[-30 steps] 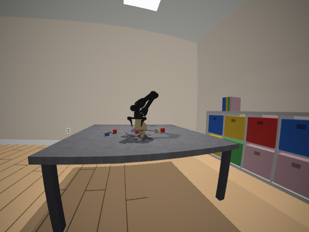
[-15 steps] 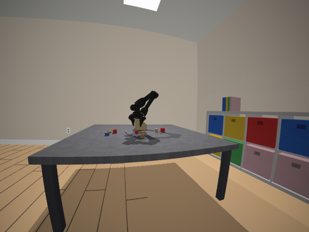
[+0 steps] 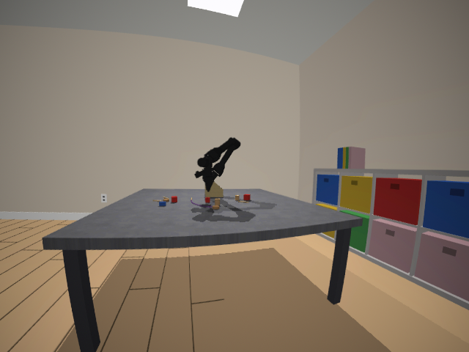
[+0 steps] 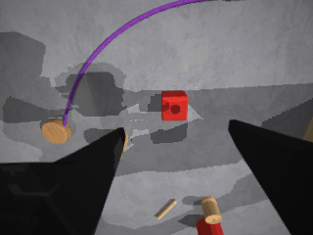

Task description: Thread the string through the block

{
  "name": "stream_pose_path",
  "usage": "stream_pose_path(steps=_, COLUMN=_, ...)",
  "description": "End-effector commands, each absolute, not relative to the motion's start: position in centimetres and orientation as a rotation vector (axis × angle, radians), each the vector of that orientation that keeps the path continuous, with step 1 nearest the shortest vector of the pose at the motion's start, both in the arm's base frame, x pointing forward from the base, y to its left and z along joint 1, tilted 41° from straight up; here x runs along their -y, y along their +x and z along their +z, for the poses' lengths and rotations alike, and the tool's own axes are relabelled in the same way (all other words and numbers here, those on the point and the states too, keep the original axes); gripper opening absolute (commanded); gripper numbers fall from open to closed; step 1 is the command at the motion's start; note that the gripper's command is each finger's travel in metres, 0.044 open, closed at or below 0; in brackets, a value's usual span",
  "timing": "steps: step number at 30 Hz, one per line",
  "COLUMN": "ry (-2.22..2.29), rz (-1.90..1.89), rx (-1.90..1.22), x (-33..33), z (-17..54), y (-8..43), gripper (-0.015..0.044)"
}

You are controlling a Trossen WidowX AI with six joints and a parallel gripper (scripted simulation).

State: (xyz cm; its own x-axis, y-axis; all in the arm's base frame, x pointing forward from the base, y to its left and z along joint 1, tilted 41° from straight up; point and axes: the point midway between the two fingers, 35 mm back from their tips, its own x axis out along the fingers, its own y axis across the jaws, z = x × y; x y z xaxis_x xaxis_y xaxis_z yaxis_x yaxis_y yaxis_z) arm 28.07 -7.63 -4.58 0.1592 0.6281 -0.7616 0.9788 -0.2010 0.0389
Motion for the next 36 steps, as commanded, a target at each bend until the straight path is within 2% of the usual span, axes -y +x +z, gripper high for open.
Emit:
stream_pose_path(steps=1, ry=1.945, rz=-0.906, rx=-1.513, x=7.7, z=-4.6, y=27.8, gripper=0.0440)
stream_pose_path(steps=4, ry=1.945, rz=-0.906, rx=-1.513, x=7.7, z=-4.6, y=27.8, gripper=0.0440)
stream_pose_path(steps=12, ry=1.945, rz=-0.906, rx=-1.513, x=7.7, z=-4.6, y=27.8, gripper=0.0238)
stream_pose_path(steps=36, ry=1.945, rz=-0.906, rx=-1.513, x=6.3, z=-6.3, y=28.3, gripper=0.0238)
